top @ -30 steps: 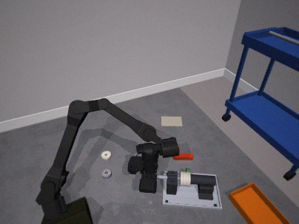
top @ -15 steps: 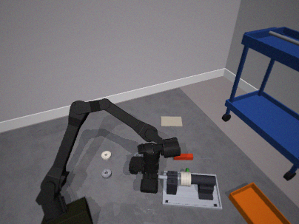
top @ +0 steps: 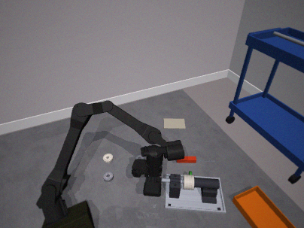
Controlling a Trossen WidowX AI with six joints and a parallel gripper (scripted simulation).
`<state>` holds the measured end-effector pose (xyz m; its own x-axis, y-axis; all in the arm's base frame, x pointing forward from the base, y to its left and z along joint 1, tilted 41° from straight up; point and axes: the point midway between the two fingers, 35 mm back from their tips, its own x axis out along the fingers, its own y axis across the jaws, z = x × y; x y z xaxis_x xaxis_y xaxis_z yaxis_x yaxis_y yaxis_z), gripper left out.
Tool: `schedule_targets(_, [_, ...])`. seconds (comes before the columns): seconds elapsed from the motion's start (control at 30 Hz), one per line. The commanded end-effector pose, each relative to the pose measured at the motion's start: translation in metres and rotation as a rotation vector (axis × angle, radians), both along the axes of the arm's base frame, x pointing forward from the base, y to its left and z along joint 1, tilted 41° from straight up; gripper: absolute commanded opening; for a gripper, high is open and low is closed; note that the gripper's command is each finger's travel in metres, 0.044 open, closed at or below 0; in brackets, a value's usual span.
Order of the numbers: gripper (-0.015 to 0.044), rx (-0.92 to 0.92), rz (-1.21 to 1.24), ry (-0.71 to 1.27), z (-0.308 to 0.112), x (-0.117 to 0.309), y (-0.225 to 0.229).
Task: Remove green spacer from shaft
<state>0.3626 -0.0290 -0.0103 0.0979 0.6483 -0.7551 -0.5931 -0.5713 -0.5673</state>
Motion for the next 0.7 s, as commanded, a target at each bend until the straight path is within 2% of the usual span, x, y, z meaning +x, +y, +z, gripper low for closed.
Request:
schedule_targets(0.0, [0.0000, -0.009, -0.004, -0.010, -0.0008, 0.0043, -0.0042])
schedule_targets(0.67, [0.0000, -0.009, -0.004, -0.010, -0.0007, 0.0025, -0.0027])
